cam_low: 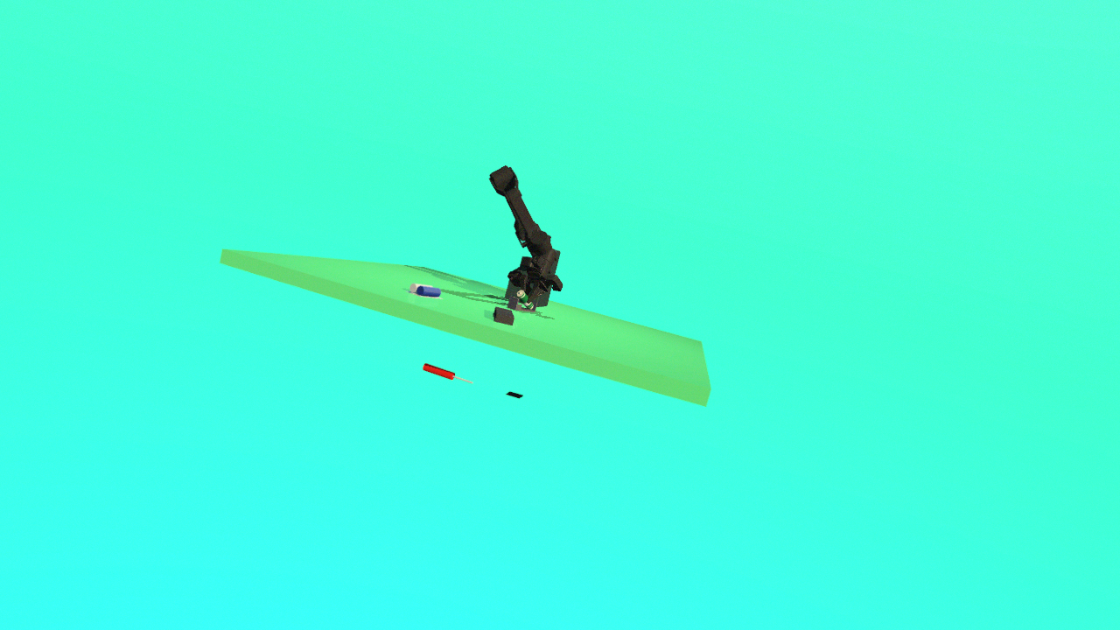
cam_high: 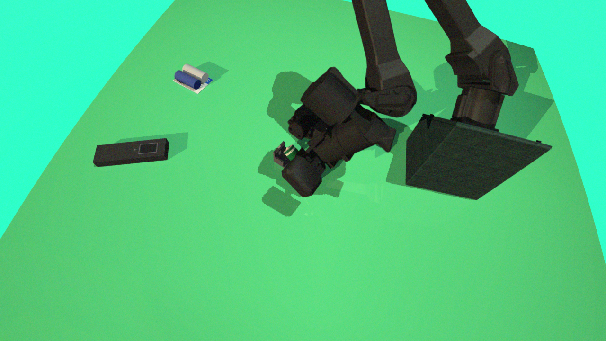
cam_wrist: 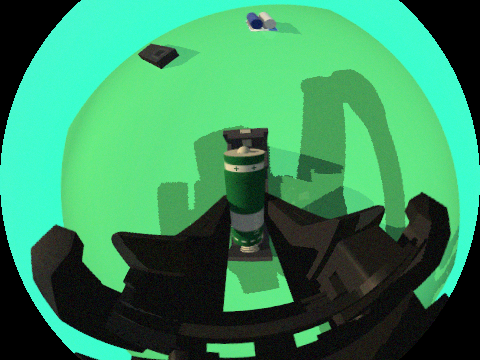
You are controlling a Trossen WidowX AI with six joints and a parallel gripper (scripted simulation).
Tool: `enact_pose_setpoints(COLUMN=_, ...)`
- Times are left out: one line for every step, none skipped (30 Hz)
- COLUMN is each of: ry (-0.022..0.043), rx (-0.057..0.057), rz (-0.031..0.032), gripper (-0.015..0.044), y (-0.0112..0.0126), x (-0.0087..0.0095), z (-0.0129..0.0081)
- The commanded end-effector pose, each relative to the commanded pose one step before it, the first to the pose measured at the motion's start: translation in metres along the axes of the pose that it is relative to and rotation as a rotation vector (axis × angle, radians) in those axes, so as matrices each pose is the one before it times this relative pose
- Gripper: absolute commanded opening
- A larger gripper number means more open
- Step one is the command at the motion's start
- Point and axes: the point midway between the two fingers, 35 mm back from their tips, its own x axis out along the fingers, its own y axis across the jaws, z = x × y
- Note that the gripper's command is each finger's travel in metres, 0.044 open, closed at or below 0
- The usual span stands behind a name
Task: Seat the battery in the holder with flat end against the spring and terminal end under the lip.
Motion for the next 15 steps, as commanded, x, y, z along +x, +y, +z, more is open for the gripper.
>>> enact_pose_setpoints(ry=0.01563, rx=-0.0216, rz=0.01073, gripper=0.0088, y=-0.00153, x=-0.0009, z=-0.00655)
enact_pose_setpoints(ry=0.0, rx=0.0, rz=0.0, gripper=0.0088, y=0.0, x=0.0, z=0.0)
enact_pose_setpoints(ry=0.0, rx=0.0, rz=0.0, gripper=0.0088, y=0.0, x=0.0, z=0.0)
enact_pose_setpoints(ry=0.0, rx=0.0, rz=0.0, gripper=0.0088, y=0.0, x=0.0, z=0.0)
enact_pose_setpoints(ry=0.0, rx=0.0, rz=0.0, gripper=0.0088, y=0.0, x=0.0, z=0.0)
enact_pose_setpoints(ry=0.0, rx=0.0, rz=0.0, gripper=0.0088, y=0.0, x=0.0, z=0.0)
enact_pose_setpoints(ry=0.0, rx=0.0, rz=0.0, gripper=0.0088, y=0.0, x=0.0, z=0.0)
enact_pose_setpoints(ry=0.00002, rx=-0.0001, rz=0.00068, gripper=0.0088, y=-0.00002, x=0.0, z=-0.00001)
enact_pose_setpoints(ry=0.00006, rx=-0.0002, rz=0.00204, gripper=0.0088, y=-0.00007, x=-0.00001, z=-0.00003)
enact_pose_setpoints(ry=0.00008, rx=-0.0004, rz=0.00305, gripper=0.0088, y=-0.0001, x=-0.00002, z=-0.00004)
enact_pose_setpoints(ry=0.00004, rx=-0.0002, rz=0.00203, gripper=0.0088, y=-0.00007, x=-0.00001, z=-0.00003)
enact_pose_setpoints(ry=0.00001, rx=-0.0001, rz=0.00068, gripper=0.0088, y=-0.00002, x=-0.00001, z=-0.00001)
enact_pose_setpoints(ry=0.0, rx=0.0, rz=0.0, gripper=0.0088, y=0.0, x=0.0, z=0.0)
enact_pose_setpoints(ry=0.00018, rx=0.0001, rz=0.00156, gripper=0.0088, y=-0.00004, x=0.0, z=-0.00003)
enact_pose_setpoints(ry=0.00027, rx=0.0001, rz=0.00245, gripper=0.0088, y=-0.00006, x=0.0, z=-0.00004)
